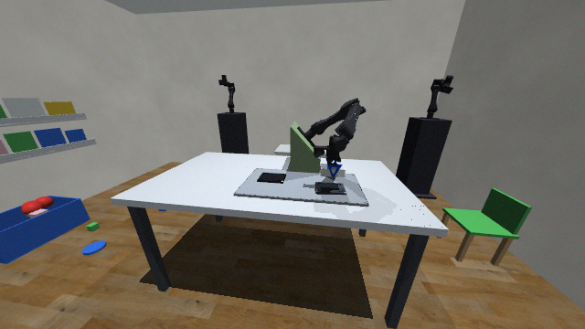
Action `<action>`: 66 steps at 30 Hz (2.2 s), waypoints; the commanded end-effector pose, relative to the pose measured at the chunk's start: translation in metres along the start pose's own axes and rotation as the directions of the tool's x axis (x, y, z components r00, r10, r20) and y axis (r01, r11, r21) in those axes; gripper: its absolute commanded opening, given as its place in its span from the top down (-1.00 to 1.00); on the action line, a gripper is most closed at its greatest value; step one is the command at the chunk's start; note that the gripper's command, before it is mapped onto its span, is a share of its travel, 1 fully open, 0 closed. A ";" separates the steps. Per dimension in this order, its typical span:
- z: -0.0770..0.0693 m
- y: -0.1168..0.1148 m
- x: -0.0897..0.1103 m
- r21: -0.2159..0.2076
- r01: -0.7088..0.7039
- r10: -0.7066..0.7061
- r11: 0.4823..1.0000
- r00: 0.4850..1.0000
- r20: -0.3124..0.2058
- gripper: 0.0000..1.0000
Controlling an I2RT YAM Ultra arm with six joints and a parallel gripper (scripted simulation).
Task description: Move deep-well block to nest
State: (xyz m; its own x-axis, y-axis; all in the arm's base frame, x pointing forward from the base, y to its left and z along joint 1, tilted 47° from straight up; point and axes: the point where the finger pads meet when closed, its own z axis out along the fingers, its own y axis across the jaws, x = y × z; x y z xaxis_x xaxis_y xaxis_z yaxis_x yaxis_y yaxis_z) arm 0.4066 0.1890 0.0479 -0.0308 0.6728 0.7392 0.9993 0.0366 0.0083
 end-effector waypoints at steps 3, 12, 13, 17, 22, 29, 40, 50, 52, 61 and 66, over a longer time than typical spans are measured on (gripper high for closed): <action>-0.008 0.004 -0.004 -0.018 -0.007 0.007 1.000 1.000 0.005 1.00; -0.008 0.005 -0.005 -0.018 -0.007 0.007 1.000 1.000 0.005 1.00; -0.008 0.005 -0.005 -0.018 -0.007 0.007 1.000 1.000 0.005 1.00; -0.008 0.005 -0.005 -0.018 -0.007 0.007 1.000 1.000 0.006 1.00; -0.008 0.006 -0.005 -0.018 -0.007 0.007 1.000 1.000 0.006 1.00; -0.008 0.006 -0.005 -0.018 -0.007 0.007 1.000 1.000 0.006 1.00; -0.008 0.006 -0.006 -0.018 -0.007 0.007 1.000 1.000 0.006 1.00; -0.008 0.006 -0.007 -0.018 -0.007 0.007 1.000 1.000 0.006 1.00; -0.008 0.006 -0.007 -0.018 -0.007 0.007 1.000 1.000 0.006 1.00; -0.005 0.006 -0.008 -0.018 -0.007 0.007 1.000 1.000 0.005 1.00; 0.004 0.006 -0.007 -0.018 -0.007 0.007 1.000 1.000 0.005 1.00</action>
State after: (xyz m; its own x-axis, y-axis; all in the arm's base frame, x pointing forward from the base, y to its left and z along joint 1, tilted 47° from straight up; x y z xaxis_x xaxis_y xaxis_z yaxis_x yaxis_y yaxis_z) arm 0.4074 0.1899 0.0378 -0.0228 0.6744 0.7380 0.9994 0.0346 -0.0008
